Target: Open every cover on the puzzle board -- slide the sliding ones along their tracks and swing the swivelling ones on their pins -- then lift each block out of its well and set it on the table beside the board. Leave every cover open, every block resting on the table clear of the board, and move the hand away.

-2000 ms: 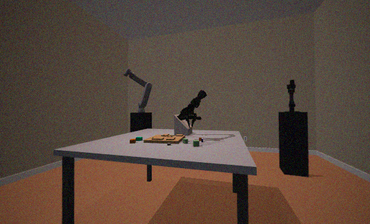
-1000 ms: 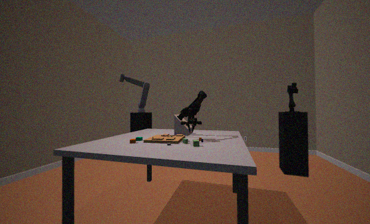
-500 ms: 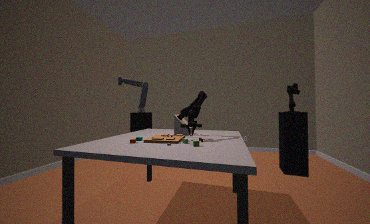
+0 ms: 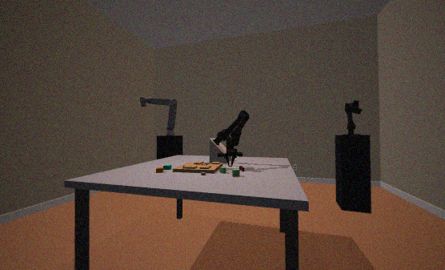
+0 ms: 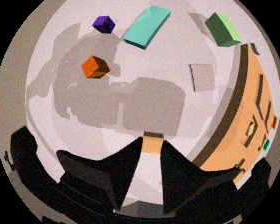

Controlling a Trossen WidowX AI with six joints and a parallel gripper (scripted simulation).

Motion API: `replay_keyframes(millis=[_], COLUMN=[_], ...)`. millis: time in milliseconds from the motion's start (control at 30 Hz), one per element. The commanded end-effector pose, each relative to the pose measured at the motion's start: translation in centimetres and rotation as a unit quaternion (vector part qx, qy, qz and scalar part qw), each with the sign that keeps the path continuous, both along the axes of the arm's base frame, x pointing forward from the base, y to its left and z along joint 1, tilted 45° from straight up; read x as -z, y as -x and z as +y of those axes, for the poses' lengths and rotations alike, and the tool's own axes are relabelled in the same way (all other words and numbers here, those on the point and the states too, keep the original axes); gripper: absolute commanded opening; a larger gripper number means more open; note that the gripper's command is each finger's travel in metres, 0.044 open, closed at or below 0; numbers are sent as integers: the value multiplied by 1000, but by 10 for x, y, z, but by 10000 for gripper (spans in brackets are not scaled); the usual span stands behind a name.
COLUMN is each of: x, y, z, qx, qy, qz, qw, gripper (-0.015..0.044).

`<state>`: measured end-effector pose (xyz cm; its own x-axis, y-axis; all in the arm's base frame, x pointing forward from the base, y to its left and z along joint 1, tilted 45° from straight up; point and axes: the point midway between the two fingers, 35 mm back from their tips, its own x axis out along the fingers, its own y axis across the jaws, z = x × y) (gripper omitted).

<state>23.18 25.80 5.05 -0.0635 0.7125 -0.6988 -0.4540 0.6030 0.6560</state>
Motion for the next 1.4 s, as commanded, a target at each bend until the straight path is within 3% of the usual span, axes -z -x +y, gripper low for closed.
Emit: replay_keyframes(millis=[0, 333, 800, 1367], x=[8, 12, 8, -29], y=[4, 6, 4, -2], z=[2, 7, 7, -33], qx=[2, 2, 0, 1], qy=[5, 3, 0, 5], qz=[5, 5, 2, 3], qw=[1000, 1000, 1000, 1000], gripper=[80, 80, 440, 440])
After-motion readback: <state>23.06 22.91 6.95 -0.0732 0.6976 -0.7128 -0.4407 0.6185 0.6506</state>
